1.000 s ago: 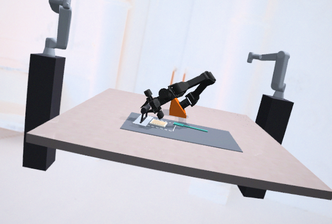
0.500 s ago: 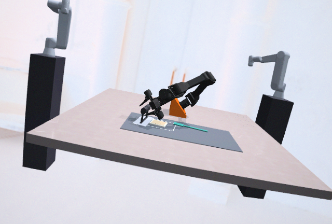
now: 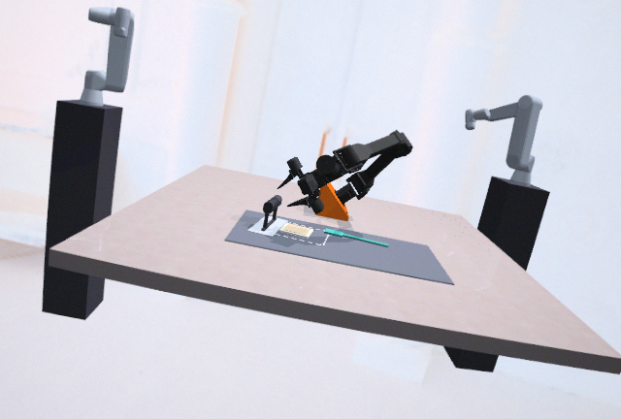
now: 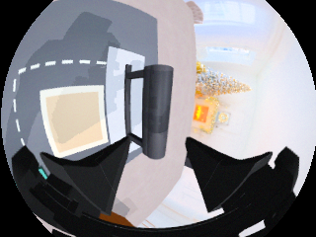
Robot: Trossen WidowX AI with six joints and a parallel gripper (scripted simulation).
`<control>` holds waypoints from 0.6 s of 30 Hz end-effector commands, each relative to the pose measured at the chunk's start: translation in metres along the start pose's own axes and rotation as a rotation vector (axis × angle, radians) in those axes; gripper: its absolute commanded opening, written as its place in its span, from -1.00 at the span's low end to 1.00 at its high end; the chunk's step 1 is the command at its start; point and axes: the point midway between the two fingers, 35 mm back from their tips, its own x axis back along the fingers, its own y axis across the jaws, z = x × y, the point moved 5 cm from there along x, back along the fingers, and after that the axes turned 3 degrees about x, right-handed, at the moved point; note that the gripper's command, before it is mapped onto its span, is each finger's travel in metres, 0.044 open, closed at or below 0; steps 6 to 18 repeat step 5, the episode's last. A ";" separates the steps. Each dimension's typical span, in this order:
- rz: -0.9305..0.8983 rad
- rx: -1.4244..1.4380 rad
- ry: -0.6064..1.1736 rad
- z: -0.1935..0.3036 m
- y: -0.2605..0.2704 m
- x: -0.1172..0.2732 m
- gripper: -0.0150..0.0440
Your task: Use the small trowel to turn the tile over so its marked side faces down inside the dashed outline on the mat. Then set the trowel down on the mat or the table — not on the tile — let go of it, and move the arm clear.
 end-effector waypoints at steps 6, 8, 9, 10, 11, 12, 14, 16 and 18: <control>0.002 0.000 0.005 0.056 -0.052 0.072 0.53; 0.002 0.000 0.005 0.056 -0.052 0.072 0.53; 0.002 0.000 0.005 0.056 -0.052 0.072 0.53; 0.002 0.000 0.005 0.056 -0.052 0.072 0.53; 0.002 0.000 0.005 0.056 -0.052 0.072 0.53; 0.002 0.000 0.005 0.056 -0.052 0.072 0.53; 0.002 0.000 0.005 0.056 -0.052 0.072 0.53; 0.002 0.000 0.005 0.056 -0.052 0.072 0.53; 0.002 0.000 0.005 0.056 -0.052 0.072 0.53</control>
